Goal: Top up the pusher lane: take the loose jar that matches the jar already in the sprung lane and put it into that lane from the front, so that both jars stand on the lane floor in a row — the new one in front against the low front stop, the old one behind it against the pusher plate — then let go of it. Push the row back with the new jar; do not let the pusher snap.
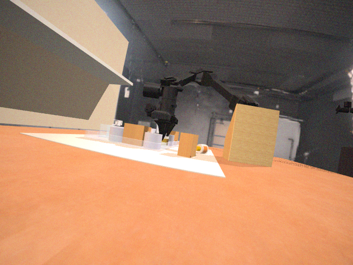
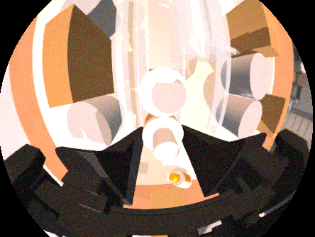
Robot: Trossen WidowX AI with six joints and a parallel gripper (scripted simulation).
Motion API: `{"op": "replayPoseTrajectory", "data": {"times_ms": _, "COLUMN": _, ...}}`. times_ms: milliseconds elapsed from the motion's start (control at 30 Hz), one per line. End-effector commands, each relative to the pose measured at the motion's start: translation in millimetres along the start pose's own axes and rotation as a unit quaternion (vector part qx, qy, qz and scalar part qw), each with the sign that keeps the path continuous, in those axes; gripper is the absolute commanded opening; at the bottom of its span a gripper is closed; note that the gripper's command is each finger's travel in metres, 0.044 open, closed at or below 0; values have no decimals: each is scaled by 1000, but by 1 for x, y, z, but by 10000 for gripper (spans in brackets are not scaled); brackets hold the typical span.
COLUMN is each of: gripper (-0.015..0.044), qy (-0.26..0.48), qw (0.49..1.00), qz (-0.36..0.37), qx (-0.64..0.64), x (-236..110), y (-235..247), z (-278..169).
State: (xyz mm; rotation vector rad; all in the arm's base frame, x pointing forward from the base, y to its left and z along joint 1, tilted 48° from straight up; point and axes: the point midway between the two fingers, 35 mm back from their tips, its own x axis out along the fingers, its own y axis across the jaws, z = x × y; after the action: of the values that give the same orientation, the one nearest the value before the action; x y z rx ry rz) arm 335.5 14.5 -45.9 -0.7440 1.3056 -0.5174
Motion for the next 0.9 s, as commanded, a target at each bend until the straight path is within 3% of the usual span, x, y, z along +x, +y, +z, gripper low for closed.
{"op": "replayPoseTrajectory", "data": {"times_ms": 0, "gripper": 105, "qy": 0, "qw": 1000, "qz": -1, "qx": 3, "x": 0, "y": 0, "z": 0}}
{"op": "replayPoseTrajectory", "data": {"times_ms": 267, "gripper": 304, "qy": 0, "qw": 1000, "qz": -1, "qx": 3, "x": 0, "y": 0, "z": 0}}
{"op": "replayPoseTrajectory", "data": {"times_ms": 867, "gripper": 304, "qy": 0, "qw": 1000, "qz": 0, "qx": 3, "x": -21, "y": 1, "z": -11}}
